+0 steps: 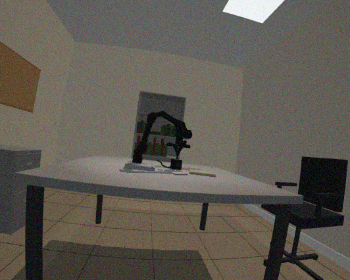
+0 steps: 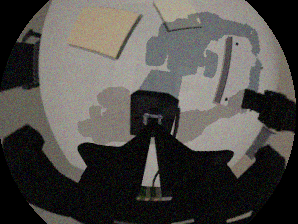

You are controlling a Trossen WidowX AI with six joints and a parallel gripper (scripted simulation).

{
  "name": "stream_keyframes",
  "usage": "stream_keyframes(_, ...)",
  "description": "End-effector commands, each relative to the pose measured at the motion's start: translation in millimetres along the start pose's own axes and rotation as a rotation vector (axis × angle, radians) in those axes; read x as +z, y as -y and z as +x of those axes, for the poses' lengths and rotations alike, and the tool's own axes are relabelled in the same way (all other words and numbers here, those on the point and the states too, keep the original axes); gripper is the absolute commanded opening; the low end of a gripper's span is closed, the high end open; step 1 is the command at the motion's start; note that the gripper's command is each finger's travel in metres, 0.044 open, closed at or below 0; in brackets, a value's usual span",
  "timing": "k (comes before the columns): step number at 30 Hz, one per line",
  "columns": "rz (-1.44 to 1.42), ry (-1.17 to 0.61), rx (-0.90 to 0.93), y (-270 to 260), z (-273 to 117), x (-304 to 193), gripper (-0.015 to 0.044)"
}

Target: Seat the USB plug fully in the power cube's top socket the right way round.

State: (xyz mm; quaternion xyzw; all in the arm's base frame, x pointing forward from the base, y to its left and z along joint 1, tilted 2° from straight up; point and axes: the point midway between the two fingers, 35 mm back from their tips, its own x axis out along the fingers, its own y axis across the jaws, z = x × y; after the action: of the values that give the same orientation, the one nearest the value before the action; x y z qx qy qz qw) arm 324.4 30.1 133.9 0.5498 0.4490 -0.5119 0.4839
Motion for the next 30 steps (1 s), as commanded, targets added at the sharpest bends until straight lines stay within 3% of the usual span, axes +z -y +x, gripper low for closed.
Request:
stream_keyframes(1, 0.000, 0.000, 0.000, 0, 0, 0, 0.0000)
stream_keyframes(30, 0.000, 0.000, 0.000, 0, -19, 0, 0.0000)
